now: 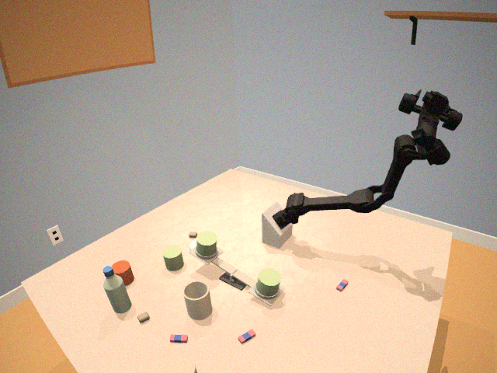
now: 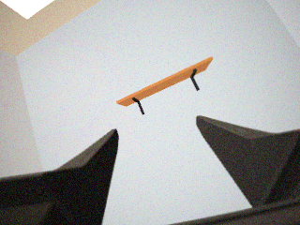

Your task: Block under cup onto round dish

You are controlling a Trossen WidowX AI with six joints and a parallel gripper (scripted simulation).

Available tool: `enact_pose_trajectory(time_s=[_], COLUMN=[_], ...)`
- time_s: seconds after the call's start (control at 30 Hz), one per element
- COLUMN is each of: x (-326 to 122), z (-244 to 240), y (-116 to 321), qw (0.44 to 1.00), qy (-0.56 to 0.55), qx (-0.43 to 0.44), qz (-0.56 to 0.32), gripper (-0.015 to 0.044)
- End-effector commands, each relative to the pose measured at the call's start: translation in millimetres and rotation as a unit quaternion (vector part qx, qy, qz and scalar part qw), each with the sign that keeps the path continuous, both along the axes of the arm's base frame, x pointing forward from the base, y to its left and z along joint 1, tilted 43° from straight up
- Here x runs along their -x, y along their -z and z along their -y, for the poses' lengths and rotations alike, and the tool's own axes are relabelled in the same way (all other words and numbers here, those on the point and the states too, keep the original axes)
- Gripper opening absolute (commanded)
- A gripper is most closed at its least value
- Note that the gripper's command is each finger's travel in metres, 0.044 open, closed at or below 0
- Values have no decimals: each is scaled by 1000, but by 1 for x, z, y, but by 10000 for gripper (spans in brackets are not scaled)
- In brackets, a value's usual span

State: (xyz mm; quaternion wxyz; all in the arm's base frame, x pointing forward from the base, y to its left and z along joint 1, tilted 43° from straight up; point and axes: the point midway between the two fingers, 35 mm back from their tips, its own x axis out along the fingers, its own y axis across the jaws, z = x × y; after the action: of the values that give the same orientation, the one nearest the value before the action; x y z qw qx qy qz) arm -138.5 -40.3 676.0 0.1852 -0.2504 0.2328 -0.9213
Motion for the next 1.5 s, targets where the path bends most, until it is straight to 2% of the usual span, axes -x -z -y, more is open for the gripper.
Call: enact_pose_trajectory(time_s=[0.0,0.03,0.67,0.97,1.47], x=[-1,-3,-84,-127,-175], z=[1,3,102,153,198], y=[0,-1,-8,9,46], qw=[1000,1000,976,948,901], qy=[0,0,-54,-105,-187], qx=[-1,-2,-73,-117,-166], qz=[-2,-7,-196,-275,-353], gripper=[426,440,440,440,440])
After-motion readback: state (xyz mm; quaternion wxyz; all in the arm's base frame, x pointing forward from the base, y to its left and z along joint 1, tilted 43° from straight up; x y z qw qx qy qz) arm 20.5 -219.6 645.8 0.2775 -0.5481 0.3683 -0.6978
